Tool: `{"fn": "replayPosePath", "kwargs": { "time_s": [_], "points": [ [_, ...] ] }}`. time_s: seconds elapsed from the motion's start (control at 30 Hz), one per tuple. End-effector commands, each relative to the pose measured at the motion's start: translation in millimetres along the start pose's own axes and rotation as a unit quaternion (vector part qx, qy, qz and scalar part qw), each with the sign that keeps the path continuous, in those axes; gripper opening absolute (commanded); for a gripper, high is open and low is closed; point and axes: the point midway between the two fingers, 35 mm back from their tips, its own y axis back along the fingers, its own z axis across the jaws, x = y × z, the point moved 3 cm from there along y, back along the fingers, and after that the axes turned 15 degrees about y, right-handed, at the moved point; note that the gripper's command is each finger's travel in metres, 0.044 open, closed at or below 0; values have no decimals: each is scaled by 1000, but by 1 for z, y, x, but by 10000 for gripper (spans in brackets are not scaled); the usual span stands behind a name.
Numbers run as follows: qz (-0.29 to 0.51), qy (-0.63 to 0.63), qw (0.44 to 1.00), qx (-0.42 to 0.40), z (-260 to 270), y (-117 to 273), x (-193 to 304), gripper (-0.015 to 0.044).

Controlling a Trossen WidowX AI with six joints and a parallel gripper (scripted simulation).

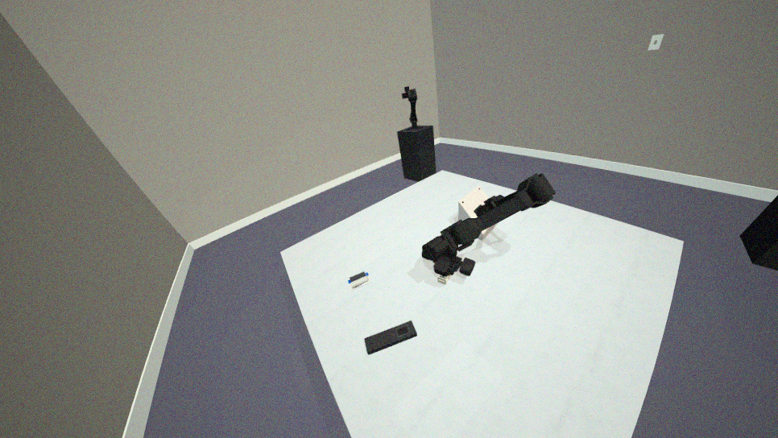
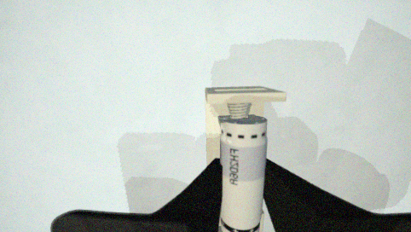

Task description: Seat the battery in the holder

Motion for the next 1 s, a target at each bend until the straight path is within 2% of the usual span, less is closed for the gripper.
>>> {"fn": "replayPosePath", "kwargs": {
  "time_s": [0.0,0.97],
  "points": [
    [-11,2,1000,0,1,-1,0,77],
    [-28,2,1000,9,6,-1,14,77]
  ]
}}
